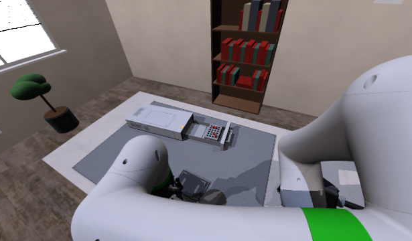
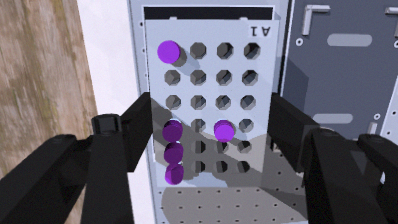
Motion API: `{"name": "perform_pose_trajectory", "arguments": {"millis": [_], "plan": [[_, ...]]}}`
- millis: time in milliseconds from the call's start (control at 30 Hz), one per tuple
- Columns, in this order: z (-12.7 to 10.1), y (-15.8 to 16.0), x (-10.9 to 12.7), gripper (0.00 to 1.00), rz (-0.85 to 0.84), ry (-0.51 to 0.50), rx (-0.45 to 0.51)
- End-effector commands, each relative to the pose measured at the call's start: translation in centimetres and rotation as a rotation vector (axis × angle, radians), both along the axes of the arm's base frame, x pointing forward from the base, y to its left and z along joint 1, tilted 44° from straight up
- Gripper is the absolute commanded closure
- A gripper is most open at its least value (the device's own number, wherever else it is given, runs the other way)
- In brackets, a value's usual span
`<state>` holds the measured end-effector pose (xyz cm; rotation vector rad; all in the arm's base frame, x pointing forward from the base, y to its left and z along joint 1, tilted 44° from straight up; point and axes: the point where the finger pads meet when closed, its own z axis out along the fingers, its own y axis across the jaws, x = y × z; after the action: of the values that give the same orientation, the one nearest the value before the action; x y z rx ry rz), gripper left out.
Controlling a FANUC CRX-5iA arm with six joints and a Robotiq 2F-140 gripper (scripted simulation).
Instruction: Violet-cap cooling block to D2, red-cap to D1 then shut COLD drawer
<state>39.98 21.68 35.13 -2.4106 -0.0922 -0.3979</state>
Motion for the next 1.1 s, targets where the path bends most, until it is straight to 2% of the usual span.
{"name": "perform_pose_trajectory", "arguments": {"millis": [0,1067], "plan": [[0.06,-0.03,0.03,0.9,-0.001,-0.002,0.0],[-0.22,0.22,0.14,0.9,-0.001,-0.002,0.0]]}}
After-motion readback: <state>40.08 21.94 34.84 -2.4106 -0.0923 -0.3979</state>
